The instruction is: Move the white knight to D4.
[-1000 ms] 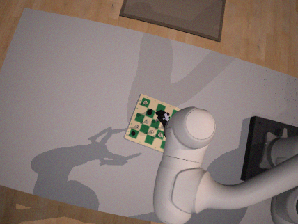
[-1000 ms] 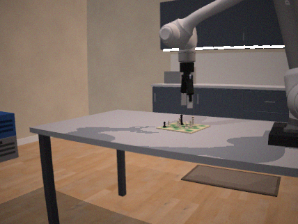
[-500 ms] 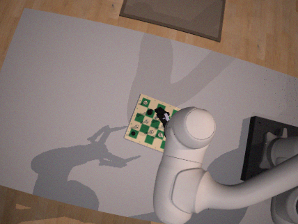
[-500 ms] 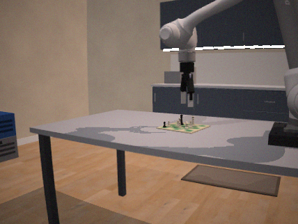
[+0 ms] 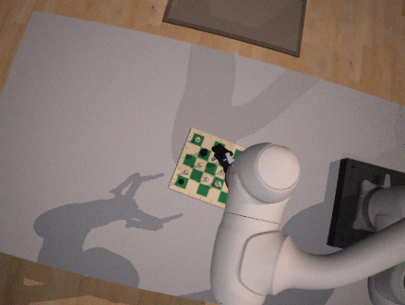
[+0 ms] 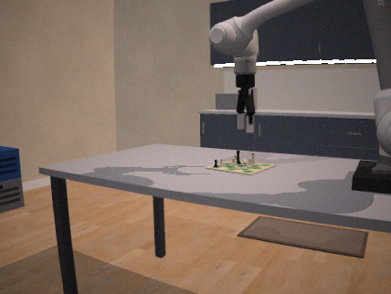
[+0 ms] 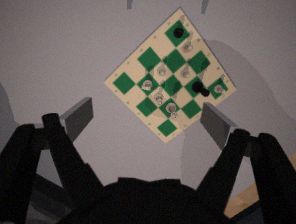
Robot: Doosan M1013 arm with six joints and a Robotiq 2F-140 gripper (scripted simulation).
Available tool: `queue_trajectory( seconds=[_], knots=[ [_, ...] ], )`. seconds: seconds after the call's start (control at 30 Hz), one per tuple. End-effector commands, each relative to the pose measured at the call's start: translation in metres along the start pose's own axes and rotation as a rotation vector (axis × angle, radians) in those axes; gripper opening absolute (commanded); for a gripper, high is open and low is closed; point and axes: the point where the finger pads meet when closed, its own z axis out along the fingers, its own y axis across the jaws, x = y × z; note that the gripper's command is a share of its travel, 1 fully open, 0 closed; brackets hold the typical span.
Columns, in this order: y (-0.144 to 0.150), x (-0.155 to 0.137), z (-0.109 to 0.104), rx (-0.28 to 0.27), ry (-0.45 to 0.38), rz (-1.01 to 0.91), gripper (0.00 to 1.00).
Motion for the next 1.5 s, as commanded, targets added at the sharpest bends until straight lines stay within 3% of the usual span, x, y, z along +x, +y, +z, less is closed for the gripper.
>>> queue_trajectory(
  seconds=[0.0, 0.3, 1.47],
  knots=[
    [0.0, 0.0, -0.01, 0.0, 0.0, 0.0, 1.0],
    [0.0, 0.0, -0.028, 0.0, 0.0, 0.0, 1.0],
    [0.0, 0.0, -0.029, 0.0, 0.0, 0.0, 1.0]
  ],
)
